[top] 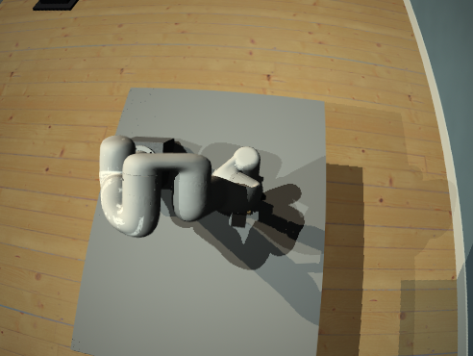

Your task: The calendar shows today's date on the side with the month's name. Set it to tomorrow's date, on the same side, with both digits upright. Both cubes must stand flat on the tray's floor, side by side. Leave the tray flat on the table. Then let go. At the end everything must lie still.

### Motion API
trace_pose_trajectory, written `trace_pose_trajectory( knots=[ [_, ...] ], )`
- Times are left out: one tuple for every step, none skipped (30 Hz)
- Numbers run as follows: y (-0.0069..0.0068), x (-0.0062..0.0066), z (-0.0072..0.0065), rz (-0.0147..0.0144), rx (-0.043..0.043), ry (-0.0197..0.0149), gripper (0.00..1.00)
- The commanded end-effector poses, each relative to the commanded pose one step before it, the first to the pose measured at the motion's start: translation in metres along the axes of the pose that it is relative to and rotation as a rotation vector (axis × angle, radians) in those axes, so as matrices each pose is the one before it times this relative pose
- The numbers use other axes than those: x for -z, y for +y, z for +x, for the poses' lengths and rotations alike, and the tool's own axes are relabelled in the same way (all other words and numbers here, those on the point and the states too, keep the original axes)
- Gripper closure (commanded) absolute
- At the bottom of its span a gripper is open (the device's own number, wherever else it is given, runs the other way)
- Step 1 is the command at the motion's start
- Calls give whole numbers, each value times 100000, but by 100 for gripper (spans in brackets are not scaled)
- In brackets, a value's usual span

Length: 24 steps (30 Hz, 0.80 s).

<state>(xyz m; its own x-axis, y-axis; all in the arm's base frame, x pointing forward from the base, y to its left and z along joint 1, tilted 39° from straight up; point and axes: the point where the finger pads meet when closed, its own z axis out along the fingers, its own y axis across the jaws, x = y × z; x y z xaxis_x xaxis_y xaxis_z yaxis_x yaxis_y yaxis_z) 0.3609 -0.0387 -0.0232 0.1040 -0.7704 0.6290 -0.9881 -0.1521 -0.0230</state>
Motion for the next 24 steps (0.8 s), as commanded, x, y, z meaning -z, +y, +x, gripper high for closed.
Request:
trace_pose_trajectory(
  knots=[
    [-114, -81, -6, 271, -68, -61, 71],
    [0, 0, 0, 0, 0, 0, 71],
    [0, -46, 0, 0, 0, 0, 71],
    [0, -44, 0, 0, 0, 1, 71],
    [0, -42, 0, 0, 0, 0, 71],
    [0, -39, 0, 0, 0, 0, 71],
    [0, -35, 0, 0, 0, 0, 71],
    [0, -32, 0, 0, 0, 0, 71],
    [0, -28, 0, 0, 0, 0, 71],
    [0, -24, 0, 0, 0, 0, 71],
    [0, -20, 0, 0, 0, 0, 71],
    [0, -16, 0, 0, 0, 0, 71],
    [0, -12, 0, 0, 0, 0, 71],
    [0, -9, 0, 0, 0, 0, 71],
    [0, -6, 0, 0, 0, 0, 71],
    [0, -3, 0, 0, 0, 0, 71],
    [0, -1, 0, 0, 0, 0, 71],
    [0, 0, 0, 0, 0, 0, 71],
    [0, 0, 0, 0, 0, 0, 71],
    [0, 0, 0, 0, 0, 0, 71],
    [0, 0, 0, 0, 0, 0, 71],
    [0, 0, 0, 0, 0, 0, 71],
    [0, 0, 0, 0, 0, 0, 71],
    [0, 0, 0, 0, 0, 0, 71]
  ],
)
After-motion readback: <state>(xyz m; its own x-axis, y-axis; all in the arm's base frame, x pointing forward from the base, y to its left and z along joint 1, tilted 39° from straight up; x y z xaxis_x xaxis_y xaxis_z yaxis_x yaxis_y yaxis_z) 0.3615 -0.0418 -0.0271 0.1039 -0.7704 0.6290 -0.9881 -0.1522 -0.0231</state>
